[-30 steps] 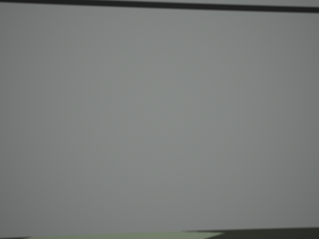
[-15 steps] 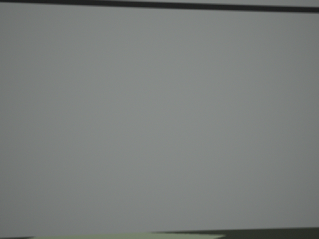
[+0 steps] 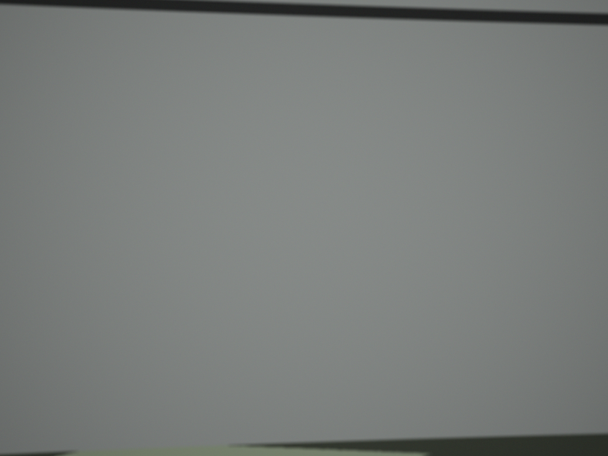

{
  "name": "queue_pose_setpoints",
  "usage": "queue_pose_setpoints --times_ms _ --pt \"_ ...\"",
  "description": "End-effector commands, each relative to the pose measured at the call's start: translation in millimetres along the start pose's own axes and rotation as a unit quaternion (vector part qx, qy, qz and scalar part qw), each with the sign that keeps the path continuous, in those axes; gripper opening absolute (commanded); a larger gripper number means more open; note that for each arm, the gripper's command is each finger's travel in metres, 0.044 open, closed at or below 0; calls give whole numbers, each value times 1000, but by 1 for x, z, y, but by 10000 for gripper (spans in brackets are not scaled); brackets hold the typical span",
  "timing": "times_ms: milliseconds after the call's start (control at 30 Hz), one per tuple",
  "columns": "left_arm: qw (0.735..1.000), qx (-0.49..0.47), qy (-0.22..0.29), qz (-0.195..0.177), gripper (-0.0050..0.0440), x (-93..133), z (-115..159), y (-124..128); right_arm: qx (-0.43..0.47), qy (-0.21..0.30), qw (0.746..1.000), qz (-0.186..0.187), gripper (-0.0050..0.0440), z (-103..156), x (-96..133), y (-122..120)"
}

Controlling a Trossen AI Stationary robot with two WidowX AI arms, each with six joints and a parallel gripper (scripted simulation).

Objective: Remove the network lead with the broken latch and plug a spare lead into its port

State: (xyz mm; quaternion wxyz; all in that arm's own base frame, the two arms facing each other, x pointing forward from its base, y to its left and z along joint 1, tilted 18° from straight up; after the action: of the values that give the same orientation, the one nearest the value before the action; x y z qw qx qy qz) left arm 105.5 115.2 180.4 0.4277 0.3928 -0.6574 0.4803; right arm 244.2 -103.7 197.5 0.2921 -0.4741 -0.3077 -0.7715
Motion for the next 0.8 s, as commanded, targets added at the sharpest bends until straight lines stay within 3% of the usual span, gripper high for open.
queue_pose_setpoints --times_ms 0,200,233,767 --pt "1000 0 0 0 176 0 0 0 2 -4 1000 -3 176 -3 2 -4" --pt "1000 0 0 0 176 0 0 0 2 -4 1000 -3 176 -3 2 -4" --pt "1000 0 0 0 176 0 0 0 3 -49 999 -14 176 -43 21 -37" --pt "1000 0 0 0 176 0 0 0 3 -49 999 -14 176 -43 21 -37"
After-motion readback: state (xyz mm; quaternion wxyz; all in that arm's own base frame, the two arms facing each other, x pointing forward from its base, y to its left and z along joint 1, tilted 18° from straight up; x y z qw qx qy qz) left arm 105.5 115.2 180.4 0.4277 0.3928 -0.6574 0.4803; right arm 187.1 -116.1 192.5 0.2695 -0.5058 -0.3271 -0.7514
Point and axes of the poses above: on each arm, the point midway between the two fingers, 35 mm back from their tips, its own x axis back along the fingers, its own y axis across the jaws, z = x × y, the point moved 6 cm from there along x, back along the fingers, and after that the axes turned 12 degrees about -x, right-handed, at the moved point
